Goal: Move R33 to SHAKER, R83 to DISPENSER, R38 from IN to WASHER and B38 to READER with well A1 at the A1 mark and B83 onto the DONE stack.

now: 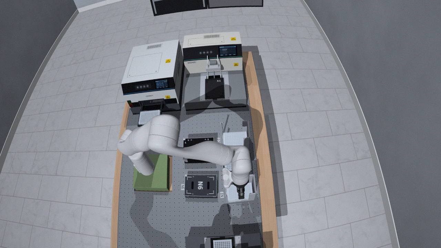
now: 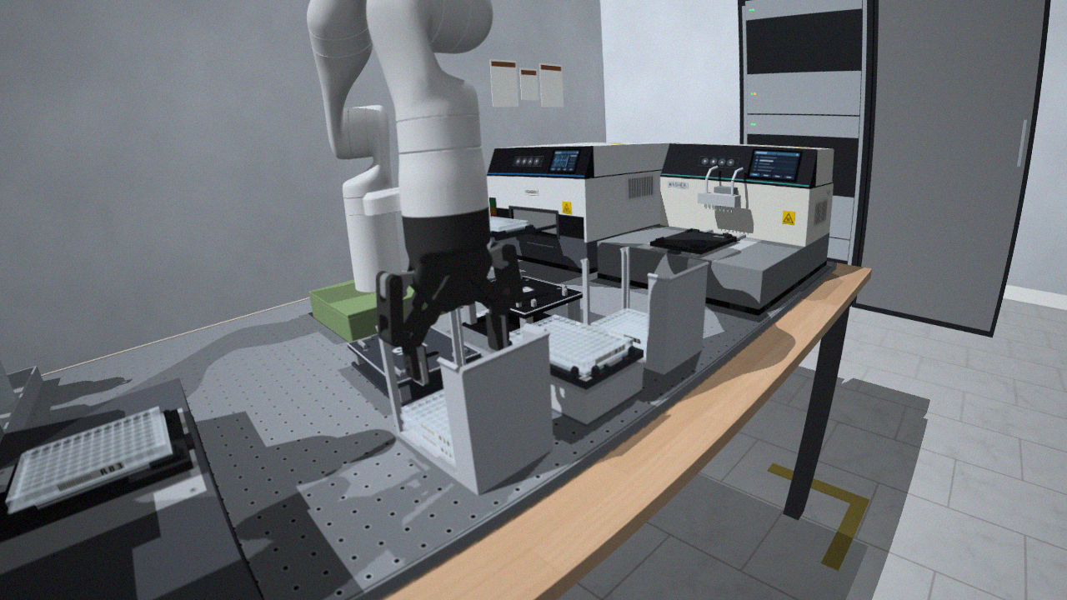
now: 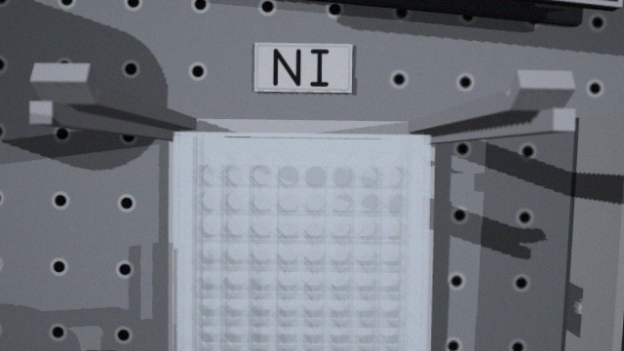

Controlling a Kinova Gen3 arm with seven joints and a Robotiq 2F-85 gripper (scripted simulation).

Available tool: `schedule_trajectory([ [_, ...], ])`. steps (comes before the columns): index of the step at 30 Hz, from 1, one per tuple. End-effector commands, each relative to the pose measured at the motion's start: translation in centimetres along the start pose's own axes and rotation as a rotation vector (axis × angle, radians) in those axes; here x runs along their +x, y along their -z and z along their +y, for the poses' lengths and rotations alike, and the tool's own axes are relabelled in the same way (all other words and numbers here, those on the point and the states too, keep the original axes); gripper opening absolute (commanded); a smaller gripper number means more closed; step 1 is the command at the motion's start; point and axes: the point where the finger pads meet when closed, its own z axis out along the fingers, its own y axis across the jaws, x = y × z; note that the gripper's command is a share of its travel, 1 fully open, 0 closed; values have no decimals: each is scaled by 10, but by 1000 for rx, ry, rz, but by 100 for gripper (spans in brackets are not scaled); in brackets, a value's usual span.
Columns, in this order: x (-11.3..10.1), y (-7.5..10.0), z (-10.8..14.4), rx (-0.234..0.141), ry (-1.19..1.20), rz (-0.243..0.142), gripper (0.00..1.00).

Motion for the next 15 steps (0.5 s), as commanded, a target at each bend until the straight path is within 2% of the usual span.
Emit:
schedule_trajectory([
  [1,1,-7,0,3,-4,3,100],
  [15,1,-23,1,2,-4,3,100],
])
